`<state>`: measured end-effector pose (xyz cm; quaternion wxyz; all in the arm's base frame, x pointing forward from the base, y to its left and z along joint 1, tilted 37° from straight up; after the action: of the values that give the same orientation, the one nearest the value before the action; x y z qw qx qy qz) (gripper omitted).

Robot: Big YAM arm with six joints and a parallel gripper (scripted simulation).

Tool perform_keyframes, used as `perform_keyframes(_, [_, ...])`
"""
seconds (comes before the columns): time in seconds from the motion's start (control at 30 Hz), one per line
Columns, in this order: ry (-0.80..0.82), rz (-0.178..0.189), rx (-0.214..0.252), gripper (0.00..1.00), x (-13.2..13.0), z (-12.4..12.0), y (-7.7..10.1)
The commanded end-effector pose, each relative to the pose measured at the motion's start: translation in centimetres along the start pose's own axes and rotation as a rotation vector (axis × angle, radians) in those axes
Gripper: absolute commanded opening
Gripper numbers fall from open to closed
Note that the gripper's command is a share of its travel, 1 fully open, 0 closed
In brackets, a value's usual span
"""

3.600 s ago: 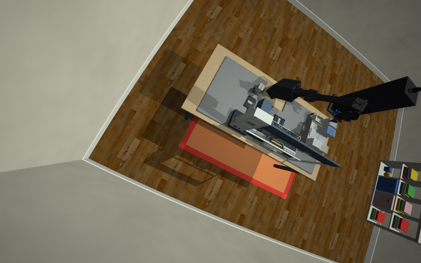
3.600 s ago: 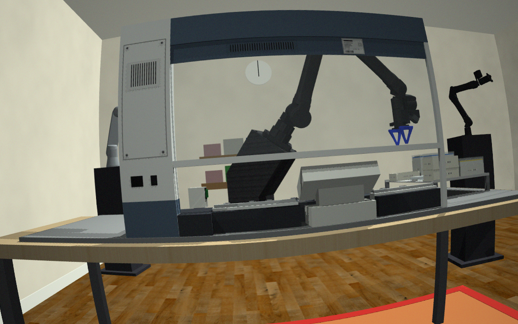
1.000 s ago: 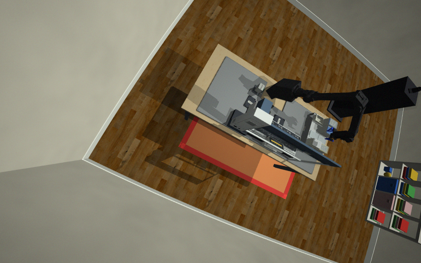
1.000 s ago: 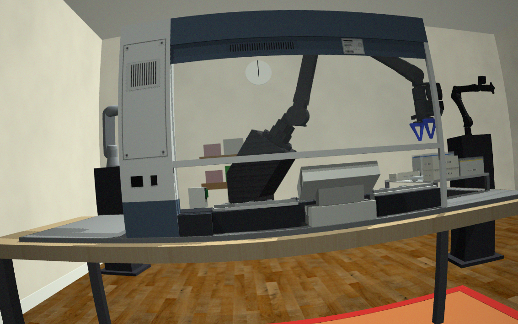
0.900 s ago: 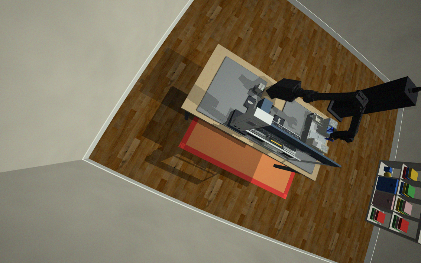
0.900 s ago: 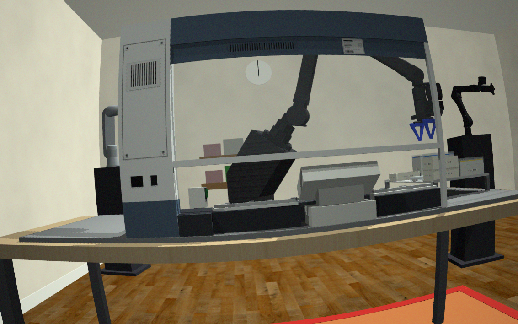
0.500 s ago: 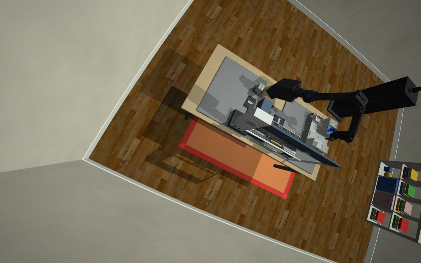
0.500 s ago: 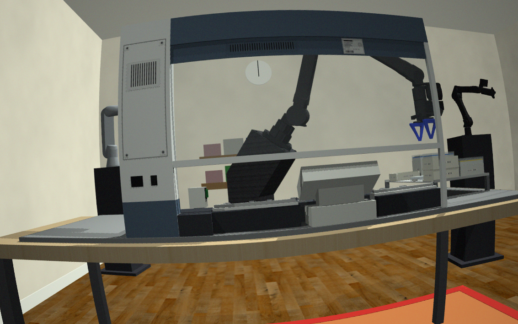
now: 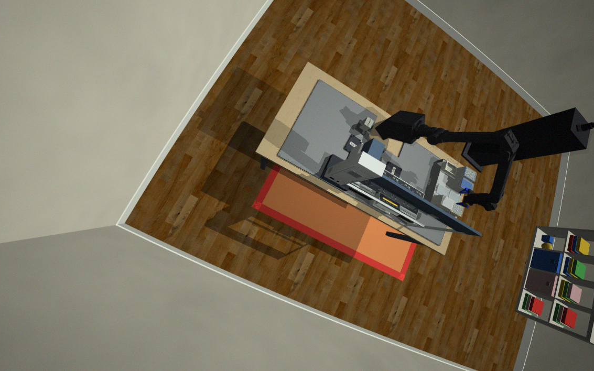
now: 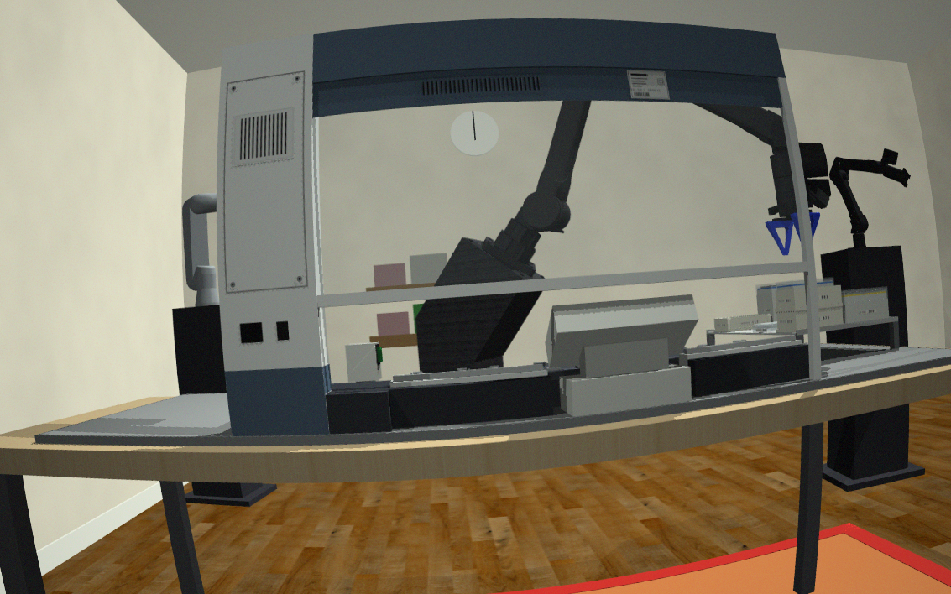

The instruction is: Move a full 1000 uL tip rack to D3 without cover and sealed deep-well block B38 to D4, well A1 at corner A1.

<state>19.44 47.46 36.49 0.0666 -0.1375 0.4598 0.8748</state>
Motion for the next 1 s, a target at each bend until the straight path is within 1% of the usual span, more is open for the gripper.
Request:
perform_keyframes(0.0, [0.023,-0.019,-0.025,1.00,-2.5,1.5,1.0])
perform_keyframes(0.2, [0.024,-0.021,-0.024,1.00,-5.4,1.4,1.0])
perform_keyframes(0.23, [0.024,-0.021,-0.024,1.00,-5.4,1.4,1.0])
perform_keyframes(0.27, [0.023,-0.022,-0.033,1.00,-4.6,1.2,1.3])
perform_keyframes(0.3, [0.023,-0.022,-0.033,1.00,-4.6,1.2,1.3])
perform_keyframes(0.33, [0.041,0.018,0.011,1.00,-3.2,0.1,-0.8])
perform_keyframes(0.37, [0.023,-0.022,-0.033,1.00,-4.5,1.2,1.4])
perform_keyframes(0.97, [0.023,-0.022,-0.033,1.00,-4.5,1.2,1.4])
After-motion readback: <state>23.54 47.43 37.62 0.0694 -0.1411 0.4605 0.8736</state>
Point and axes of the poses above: the point where the finger pads meet when closed, its own y axis back along the fingers, its own x axis across the jaws, z = x × y, the point moved 1 cm from there along y, back along the fingers, and after that the axes turned 2 degrees about y, right-handed, at the moved point
